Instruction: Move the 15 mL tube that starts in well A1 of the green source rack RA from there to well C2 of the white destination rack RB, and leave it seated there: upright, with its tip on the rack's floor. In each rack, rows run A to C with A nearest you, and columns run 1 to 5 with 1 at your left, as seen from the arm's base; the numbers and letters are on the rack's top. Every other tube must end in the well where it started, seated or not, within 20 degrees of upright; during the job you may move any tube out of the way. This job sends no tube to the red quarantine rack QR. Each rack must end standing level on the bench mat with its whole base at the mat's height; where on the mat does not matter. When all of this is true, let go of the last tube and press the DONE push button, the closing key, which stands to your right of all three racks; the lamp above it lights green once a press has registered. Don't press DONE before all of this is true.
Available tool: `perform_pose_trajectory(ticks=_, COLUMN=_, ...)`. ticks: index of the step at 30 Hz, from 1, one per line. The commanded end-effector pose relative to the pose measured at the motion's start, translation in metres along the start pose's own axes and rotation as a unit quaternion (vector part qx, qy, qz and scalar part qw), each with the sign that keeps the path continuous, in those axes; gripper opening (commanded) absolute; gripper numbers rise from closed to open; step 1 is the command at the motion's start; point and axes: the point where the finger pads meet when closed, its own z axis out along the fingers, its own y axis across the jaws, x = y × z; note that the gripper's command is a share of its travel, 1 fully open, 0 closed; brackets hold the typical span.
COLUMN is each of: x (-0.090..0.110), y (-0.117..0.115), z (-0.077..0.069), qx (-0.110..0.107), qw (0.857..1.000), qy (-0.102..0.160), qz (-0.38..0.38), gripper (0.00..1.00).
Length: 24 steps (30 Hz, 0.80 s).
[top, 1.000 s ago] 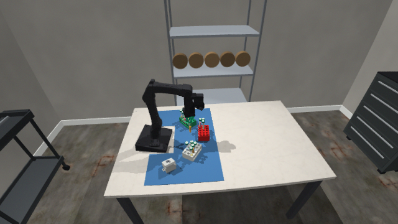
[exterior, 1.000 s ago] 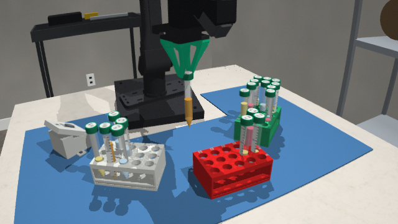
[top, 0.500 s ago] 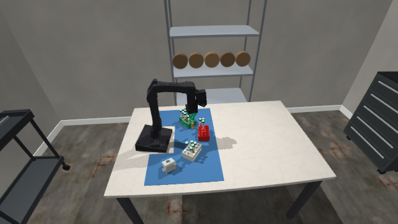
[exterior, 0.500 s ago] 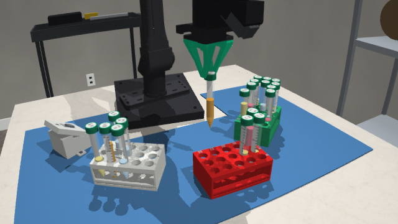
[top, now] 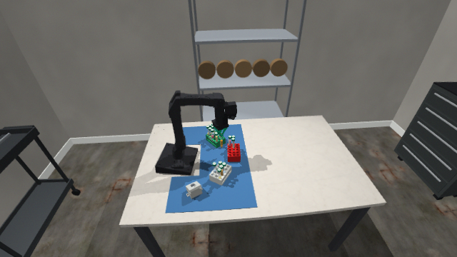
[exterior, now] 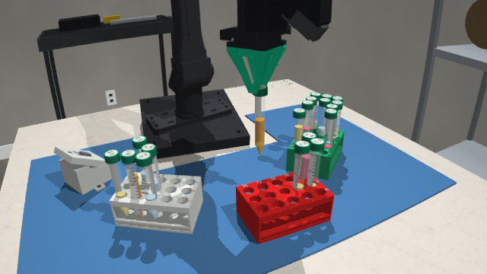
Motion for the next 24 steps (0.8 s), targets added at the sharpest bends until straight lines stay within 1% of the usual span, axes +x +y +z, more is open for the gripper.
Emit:
perform_pose_trajectory(ticks=1, x=-0.001, y=-0.001, z=-0.003, qx=0.003, qw=0.997, qy=-0.006, qz=-0.078, gripper=0.0)
perform_pose_trajectory(ticks=3, x=-0.001, y=-0.001, z=-0.003, qx=0.003, qw=0.995, qy=-0.006, qz=-0.1, gripper=0.0)
perform_pose_trajectory(ticks=7, x=-0.009, y=0.006, z=-0.003, qx=0.003, qw=0.995, qy=-0.006, qz=-0.1, gripper=0.0)
perform_pose_trajectory(ticks=9, x=-0.009, y=0.006, z=-0.003, qx=0.003, qw=0.995, qy=-0.006, qz=-0.1, gripper=0.0)
perform_pose_trajectory(ticks=15, x=-0.024, y=0.019, z=-0.003, qx=0.003, qw=0.995, qy=-0.006, qz=-0.1, gripper=0.0)
perform_pose_trajectory(ticks=24, x=-0.035, y=0.013, z=-0.004, qx=0.003, qw=0.995, qy=-0.006, qz=-0.1, gripper=0.0)
